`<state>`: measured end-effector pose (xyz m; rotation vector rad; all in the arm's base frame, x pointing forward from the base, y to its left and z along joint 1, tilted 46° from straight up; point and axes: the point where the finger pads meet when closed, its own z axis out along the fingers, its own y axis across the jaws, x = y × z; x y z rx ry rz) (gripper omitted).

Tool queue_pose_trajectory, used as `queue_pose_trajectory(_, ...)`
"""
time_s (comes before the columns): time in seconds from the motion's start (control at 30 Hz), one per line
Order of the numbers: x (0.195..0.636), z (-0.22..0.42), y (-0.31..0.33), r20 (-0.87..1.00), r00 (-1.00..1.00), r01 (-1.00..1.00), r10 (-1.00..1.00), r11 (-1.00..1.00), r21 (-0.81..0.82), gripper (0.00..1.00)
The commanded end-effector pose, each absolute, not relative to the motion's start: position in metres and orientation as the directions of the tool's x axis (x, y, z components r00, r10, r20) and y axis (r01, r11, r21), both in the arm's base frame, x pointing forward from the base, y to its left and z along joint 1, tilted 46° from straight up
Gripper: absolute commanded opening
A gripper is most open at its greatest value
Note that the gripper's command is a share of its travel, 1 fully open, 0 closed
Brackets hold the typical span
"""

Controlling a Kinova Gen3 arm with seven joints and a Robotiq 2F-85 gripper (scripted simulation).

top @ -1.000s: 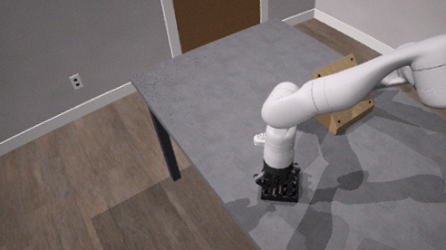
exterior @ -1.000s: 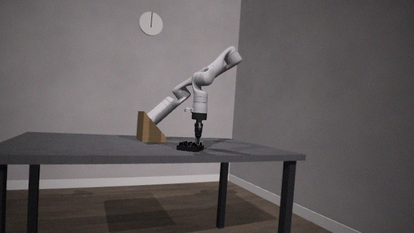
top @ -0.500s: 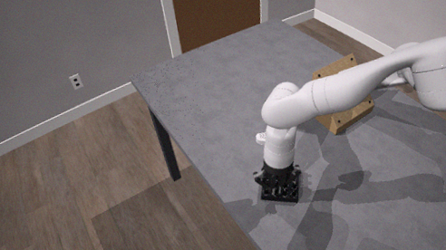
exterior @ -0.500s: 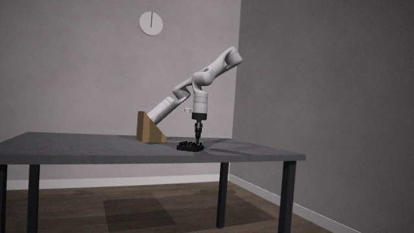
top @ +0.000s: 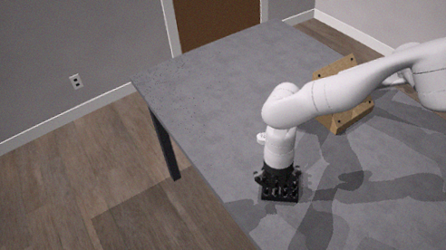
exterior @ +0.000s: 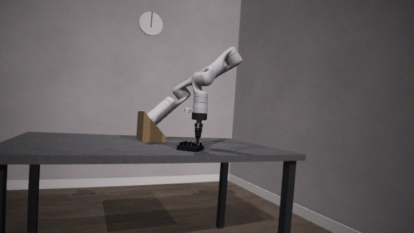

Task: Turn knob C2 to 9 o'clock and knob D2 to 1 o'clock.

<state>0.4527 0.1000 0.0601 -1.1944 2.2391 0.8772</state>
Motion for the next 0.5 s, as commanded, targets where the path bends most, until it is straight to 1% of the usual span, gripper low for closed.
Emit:
queue_pose_trajectory(0.0, 0.4528, 0.0605, 0.0996, -0.643, -0.523, -0.848, -0.559, 0.423, 0.321, 0.08)
queue_pose_trajectory(0.43, 0.4528, 0.0605, 0.0996, -0.643, -0.523, -0.847, -0.559, 0.423, 0.321, 0.08)
queue_pose_trajectory(0.47, 0.4528, 0.0605, 0.0996, -0.643, -0.523, -0.847, -0.559, 0.423, 0.321, 0.19)
